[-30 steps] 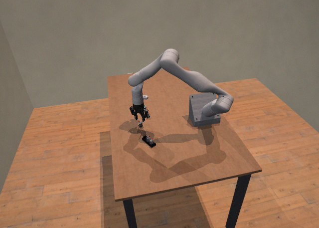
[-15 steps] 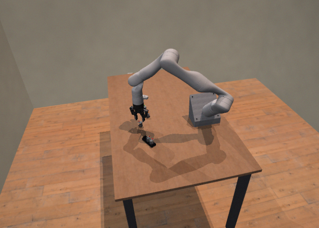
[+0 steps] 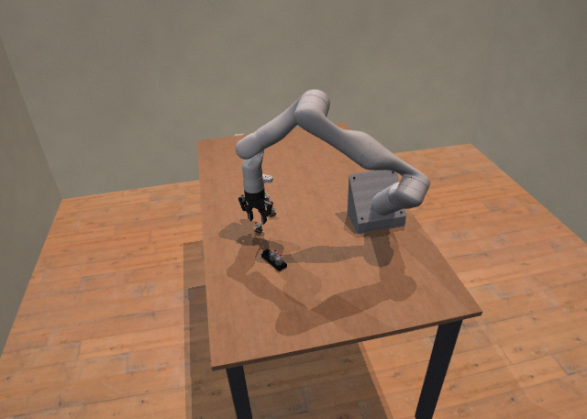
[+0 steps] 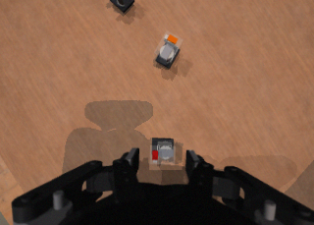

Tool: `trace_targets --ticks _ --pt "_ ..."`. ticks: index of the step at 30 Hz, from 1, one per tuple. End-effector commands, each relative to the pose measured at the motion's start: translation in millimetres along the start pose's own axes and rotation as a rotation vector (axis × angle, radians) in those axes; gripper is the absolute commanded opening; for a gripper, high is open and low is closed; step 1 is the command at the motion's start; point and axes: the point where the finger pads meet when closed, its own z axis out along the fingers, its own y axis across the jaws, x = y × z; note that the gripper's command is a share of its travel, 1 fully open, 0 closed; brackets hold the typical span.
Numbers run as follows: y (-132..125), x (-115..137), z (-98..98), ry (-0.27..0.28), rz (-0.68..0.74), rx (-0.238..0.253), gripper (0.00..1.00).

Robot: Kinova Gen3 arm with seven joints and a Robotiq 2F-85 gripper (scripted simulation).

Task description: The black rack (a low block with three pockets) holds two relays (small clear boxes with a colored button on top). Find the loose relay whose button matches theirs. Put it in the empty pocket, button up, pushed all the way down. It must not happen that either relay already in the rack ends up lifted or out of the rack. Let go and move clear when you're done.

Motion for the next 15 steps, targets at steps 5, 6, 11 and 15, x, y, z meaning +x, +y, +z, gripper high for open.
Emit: trace_targets --ticks 5,6,11,15 --pt "-0.5 0.0 0.7 0.000 0.000 0.002 0.53" --pt "-0.5 0.0 1.2 0.000 0.000 0.002 0.53" --pt "-0.5 0.0 4.6 0.000 0.000 0.002 0.53" --pt "-0.5 0.0 8.4 0.000 0.000 0.002 0.53"
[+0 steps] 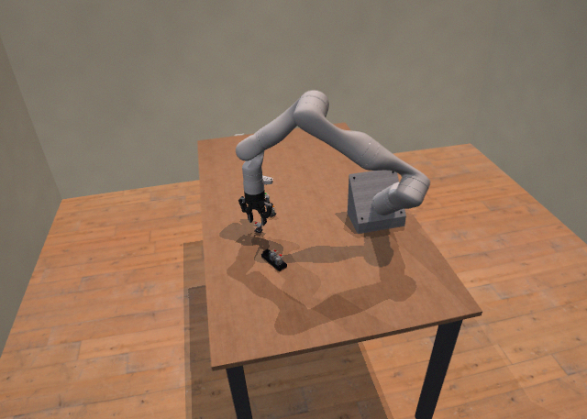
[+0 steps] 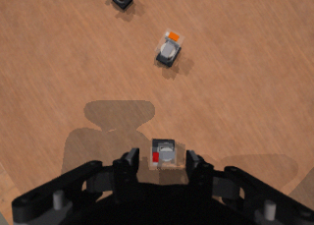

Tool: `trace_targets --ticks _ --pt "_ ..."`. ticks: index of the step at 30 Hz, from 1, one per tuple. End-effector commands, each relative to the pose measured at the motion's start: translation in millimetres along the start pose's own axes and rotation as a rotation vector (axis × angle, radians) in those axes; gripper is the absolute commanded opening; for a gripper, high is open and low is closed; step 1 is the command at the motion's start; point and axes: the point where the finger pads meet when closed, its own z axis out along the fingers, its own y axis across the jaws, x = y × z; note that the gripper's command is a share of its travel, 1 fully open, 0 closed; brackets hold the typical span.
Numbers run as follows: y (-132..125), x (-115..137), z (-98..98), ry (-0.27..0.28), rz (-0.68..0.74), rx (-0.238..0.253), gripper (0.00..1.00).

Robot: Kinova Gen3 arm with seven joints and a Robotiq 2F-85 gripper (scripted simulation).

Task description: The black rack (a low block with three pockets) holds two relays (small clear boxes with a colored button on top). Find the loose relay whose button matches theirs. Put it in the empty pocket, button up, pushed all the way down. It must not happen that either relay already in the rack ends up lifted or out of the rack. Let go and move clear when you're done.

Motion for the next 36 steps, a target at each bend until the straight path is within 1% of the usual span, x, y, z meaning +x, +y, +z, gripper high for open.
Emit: trace_targets --ticks 1,3,18,36 --pt "0.2 0.2 2.7 0.000 0.000 -0.001 0.53" --pt "0.2 0.2 2.7 0.000 0.000 -0.001 0.53" --pt "0.2 0.2 20.2 0.000 0.000 -0.001 0.53" --pt "0.3 0.2 30.0 0.000 0.000 -0.001 0.53"
